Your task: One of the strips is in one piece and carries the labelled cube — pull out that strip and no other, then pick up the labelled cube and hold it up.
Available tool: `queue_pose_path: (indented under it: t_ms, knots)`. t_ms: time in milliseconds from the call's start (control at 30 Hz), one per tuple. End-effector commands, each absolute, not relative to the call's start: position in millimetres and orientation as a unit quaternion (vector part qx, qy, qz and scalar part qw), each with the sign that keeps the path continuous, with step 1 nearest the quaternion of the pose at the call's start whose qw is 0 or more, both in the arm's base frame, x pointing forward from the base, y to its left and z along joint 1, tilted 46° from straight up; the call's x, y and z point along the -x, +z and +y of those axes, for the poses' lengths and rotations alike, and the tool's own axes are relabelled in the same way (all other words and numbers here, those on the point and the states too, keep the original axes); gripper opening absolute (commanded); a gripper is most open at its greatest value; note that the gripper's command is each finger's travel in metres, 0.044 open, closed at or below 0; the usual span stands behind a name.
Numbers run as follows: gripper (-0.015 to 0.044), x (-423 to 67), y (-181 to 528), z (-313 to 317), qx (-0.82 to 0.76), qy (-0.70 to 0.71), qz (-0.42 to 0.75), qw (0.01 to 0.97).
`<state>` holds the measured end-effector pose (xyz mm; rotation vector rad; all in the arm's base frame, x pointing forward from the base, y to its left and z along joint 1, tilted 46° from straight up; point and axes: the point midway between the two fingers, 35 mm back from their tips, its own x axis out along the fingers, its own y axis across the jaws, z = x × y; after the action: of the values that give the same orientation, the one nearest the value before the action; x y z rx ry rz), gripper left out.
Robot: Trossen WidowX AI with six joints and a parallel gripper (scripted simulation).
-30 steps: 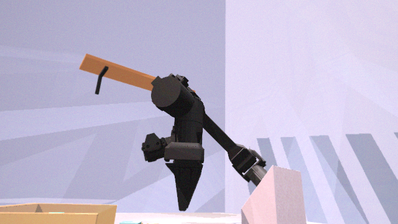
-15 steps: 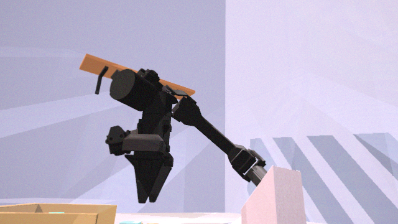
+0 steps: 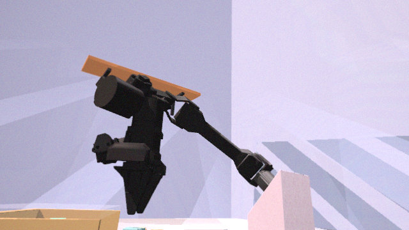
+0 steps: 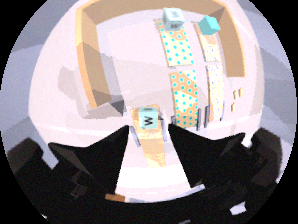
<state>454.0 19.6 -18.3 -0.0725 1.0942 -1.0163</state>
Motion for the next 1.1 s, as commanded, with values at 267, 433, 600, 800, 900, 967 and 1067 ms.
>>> queue_pose_path:
  t_ms: [267, 433, 600, 800, 900, 967, 1067]
  knots:
    - [0.025, -455, -33, 4, 0.037, -0.463, 0.498, 0.732]
    - [0.025, -456, -39, -2, 0.037, -0.464, 0.498, 0.732]
    - [0.025, -456, -44, -7, 0.038, -0.464, 0.498, 0.732]
    - [0.025, -456, -50, -14, 0.038, -0.464, 0.498, 0.732]
    - [0.0224, -456, -49, -12, 0.034, -0.464, 0.498, 0.732]
    - [0.0171, -456, -49, -12, 0.034, -0.464, 0.498, 0.732]
    - [0.0132, -456, -49, -12, 0.034, -0.464, 0.498, 0.732]
